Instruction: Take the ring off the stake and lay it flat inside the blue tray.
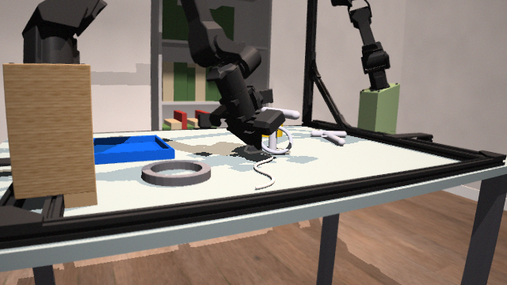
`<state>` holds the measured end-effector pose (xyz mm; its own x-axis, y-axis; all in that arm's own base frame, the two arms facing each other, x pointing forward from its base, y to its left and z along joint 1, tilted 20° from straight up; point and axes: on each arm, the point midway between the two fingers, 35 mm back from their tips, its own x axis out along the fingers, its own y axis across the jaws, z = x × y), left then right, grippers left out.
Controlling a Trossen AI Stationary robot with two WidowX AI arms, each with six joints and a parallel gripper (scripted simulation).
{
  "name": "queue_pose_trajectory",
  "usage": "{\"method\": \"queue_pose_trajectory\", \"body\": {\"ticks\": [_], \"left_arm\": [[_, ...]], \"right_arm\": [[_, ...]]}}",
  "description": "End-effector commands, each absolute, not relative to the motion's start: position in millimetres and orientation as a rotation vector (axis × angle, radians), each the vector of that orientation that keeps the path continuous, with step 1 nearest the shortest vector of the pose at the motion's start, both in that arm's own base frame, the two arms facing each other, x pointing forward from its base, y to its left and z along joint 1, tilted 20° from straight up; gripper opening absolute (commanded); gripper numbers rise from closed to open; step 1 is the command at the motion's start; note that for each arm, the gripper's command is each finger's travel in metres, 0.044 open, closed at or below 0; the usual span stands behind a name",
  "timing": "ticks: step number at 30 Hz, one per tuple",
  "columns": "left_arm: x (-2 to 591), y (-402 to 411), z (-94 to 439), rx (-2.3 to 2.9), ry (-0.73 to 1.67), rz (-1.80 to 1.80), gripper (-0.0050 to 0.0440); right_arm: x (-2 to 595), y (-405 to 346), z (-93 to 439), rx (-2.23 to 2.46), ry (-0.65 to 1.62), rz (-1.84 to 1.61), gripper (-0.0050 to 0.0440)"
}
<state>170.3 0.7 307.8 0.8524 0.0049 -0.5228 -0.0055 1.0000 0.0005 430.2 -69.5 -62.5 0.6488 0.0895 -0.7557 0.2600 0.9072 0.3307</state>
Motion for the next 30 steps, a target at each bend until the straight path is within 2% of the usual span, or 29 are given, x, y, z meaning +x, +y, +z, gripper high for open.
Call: {"method": "queue_pose_trajectory", "body": {"ticks": [1,9,30], "left_arm": [[169.9,0.0,307.3,0.0,0.554,0.0,0.04],[169.9,0.0,307.3,0.0,0.554,0.0,0.04],[169.9,0.0,307.3,0.0,0.554,0.0,0.04]], "right_arm": [[430.0,-69.3,-62.7,0.437,0.868,-0.1,0.0053],[430.0,-69.3,-62.7,0.437,0.868,-0.1,0.0],[427.3,-74.9,-43.9,0.437,0.864,-0.099,0.0]]}}
